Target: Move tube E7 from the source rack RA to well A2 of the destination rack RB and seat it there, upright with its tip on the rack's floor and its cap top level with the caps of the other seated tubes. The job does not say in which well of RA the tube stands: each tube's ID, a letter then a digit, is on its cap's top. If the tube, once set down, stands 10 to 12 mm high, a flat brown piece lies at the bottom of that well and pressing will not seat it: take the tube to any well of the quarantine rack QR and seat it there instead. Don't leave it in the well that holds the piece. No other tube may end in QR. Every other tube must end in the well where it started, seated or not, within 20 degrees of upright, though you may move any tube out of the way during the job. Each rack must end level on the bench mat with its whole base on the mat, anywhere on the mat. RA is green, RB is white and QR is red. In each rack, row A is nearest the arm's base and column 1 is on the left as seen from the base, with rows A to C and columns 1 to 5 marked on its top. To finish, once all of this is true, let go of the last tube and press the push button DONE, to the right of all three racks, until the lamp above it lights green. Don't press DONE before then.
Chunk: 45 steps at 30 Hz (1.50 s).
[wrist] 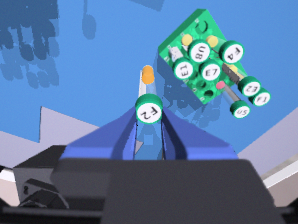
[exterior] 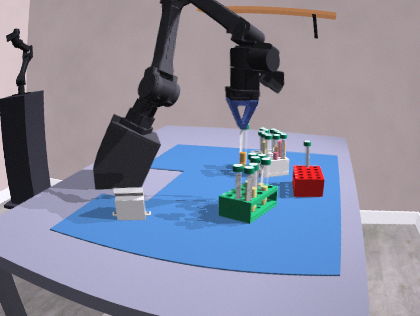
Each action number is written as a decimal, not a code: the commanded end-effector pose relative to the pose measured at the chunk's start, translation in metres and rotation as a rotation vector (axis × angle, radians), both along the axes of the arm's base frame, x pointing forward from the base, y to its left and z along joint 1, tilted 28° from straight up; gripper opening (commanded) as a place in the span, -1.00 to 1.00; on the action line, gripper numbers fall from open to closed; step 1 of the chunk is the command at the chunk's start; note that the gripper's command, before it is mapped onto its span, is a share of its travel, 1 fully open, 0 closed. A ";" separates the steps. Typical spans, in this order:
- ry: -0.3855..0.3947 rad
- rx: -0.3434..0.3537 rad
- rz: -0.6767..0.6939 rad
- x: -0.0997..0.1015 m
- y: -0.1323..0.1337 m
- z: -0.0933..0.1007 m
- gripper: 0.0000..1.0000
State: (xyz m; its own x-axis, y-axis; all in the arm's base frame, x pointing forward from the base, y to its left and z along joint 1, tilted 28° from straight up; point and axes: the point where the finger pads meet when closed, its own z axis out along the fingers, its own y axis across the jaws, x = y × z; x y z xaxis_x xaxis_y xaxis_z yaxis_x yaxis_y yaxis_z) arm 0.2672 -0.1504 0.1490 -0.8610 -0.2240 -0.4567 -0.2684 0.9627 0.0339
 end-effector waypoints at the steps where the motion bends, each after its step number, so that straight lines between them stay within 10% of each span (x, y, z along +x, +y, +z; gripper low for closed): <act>1: -0.073 -0.054 -0.020 0.025 -0.008 0.043 -1.00; 45: -0.084 -0.012 -0.072 0.095 0.062 0.092 -1.00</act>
